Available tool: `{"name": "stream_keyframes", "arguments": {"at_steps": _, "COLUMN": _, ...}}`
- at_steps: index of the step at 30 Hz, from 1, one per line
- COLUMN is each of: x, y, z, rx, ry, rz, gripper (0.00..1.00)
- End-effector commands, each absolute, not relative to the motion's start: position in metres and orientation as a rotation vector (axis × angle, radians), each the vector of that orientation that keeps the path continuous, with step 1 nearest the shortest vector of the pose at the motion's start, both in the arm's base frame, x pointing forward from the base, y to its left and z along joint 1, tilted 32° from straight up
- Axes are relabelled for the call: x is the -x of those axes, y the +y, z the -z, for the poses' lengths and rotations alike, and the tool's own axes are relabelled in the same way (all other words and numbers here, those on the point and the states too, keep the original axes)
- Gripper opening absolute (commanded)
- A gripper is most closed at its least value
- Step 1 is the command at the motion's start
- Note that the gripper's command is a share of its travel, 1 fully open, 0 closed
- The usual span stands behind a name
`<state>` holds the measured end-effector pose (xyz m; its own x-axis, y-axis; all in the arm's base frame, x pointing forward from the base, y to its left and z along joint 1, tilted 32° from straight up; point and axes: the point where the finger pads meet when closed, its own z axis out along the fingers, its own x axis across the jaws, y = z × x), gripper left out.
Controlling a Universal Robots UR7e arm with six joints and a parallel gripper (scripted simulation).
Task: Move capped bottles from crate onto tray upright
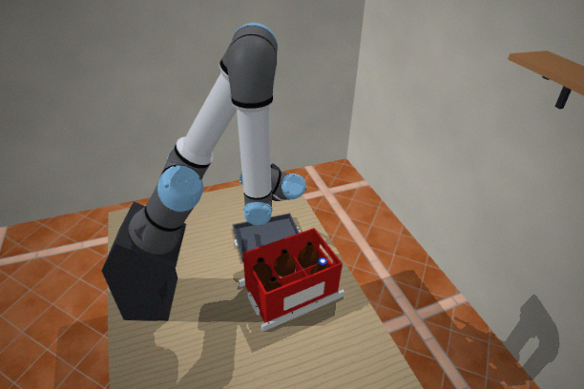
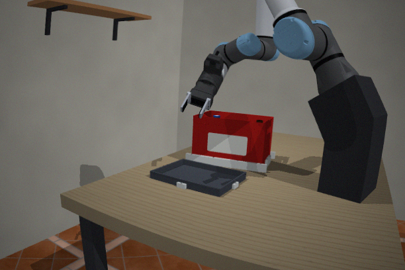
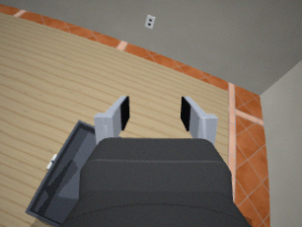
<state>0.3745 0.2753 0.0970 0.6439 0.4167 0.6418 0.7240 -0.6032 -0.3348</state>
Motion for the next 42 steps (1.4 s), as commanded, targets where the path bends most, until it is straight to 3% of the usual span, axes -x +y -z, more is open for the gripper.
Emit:
{"name": "stream_keyframes", "arguments": {"at_steps": 1, "x": -0.375, "y": 0.257, "z": -0.1, "rx": 2.35, "ry": -0.858, "rz": 0.707, "gripper": 1.0}}
{"name": "stream_keyframes", "arguments": {"at_steps": 42, "x": -0.382, "y": 0.164, "z": -0.115, "rx": 2.719, "ry": -0.701, "rz": 0.803, "gripper": 1.0}}
